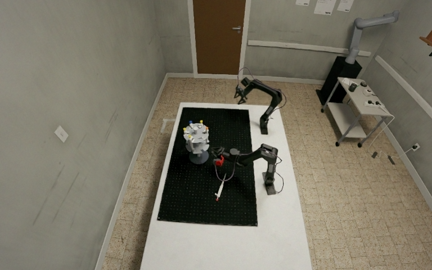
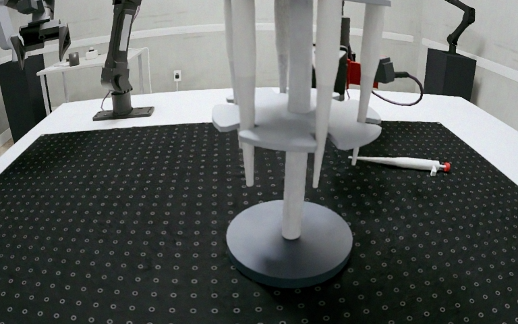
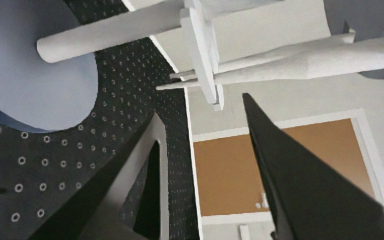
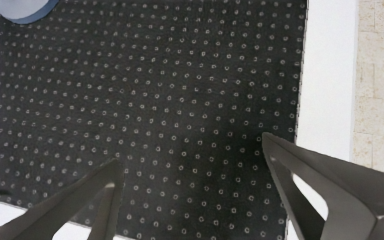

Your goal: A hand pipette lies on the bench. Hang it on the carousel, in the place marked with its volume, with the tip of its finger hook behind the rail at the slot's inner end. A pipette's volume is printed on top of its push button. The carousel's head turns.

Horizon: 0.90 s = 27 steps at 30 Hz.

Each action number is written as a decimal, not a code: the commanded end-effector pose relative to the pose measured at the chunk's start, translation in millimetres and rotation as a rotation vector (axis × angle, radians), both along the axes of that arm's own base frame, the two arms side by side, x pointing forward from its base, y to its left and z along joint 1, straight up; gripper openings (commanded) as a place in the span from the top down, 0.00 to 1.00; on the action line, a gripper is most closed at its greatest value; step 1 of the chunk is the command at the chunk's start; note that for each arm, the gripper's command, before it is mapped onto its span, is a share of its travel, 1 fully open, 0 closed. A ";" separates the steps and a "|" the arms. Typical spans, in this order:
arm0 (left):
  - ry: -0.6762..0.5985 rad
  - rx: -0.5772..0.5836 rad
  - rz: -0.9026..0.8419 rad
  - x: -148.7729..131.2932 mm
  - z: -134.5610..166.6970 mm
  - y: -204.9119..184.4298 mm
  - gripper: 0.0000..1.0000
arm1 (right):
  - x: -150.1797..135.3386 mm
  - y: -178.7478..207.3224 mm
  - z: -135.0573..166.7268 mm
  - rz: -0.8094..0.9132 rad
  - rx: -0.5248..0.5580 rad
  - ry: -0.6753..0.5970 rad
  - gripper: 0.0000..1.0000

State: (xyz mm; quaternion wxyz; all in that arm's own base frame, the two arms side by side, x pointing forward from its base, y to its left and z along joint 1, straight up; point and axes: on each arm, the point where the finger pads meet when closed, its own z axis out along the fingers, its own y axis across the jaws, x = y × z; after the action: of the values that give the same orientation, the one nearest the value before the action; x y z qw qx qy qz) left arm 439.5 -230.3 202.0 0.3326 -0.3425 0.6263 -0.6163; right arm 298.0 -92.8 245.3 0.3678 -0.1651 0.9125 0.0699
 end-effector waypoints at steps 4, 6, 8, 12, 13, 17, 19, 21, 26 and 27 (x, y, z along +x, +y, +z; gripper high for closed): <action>-0.031 -0.003 0.001 14.0 12.4 -10.6 0.51 | 3.9 -3.4 7.5 0.003 -0.005 -0.028 0.00; -0.031 -0.004 -0.003 15.9 12.4 -13.9 0.51 | 3.9 -3.4 7.5 0.003 -0.005 -0.028 0.00; -0.031 -0.004 -0.005 18.4 12.4 -16.1 0.51 | 3.9 -3.4 7.5 0.003 -0.005 -0.028 0.00; -0.041 -0.009 0.007 23.7 15.7 -12.9 0.51 | 3.9 -3.4 7.5 0.003 -0.005 -0.028 0.00; -0.035 -0.006 0.007 24.9 13.6 -14.5 0.51 | 3.9 -3.4 7.5 0.003 -0.005 -0.028 0.00; -0.029 -0.003 -0.003 28.3 11.9 -22.2 0.51 | 3.9 -3.4 7.5 0.003 -0.005 -0.028 0.00; -0.029 -0.003 -0.005 30.8 12.0 -24.3 0.51 | 3.9 -3.4 7.5 0.003 -0.005 -0.028 0.00; -0.029 -0.003 0.001 34.8 12.0 -24.0 0.51 | 3.9 -3.4 7.5 0.003 -0.005 -0.028 0.00; -0.029 -0.003 -0.005 40.5 12.0 -30.7 0.51 | 3.9 -3.4 7.5 0.003 -0.005 -0.028 0.00; -0.029 -0.003 -0.005 40.5 12.0 -30.7 0.51 | 3.9 -3.4 7.5 0.003 -0.005 -0.028 0.00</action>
State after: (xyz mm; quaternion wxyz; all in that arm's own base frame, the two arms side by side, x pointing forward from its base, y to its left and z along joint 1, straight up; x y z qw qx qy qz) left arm 474.5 -252.9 200.4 0.3320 -0.3431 0.6273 -0.6153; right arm 298.0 -92.8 245.3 0.3678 -0.1651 0.9125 0.0699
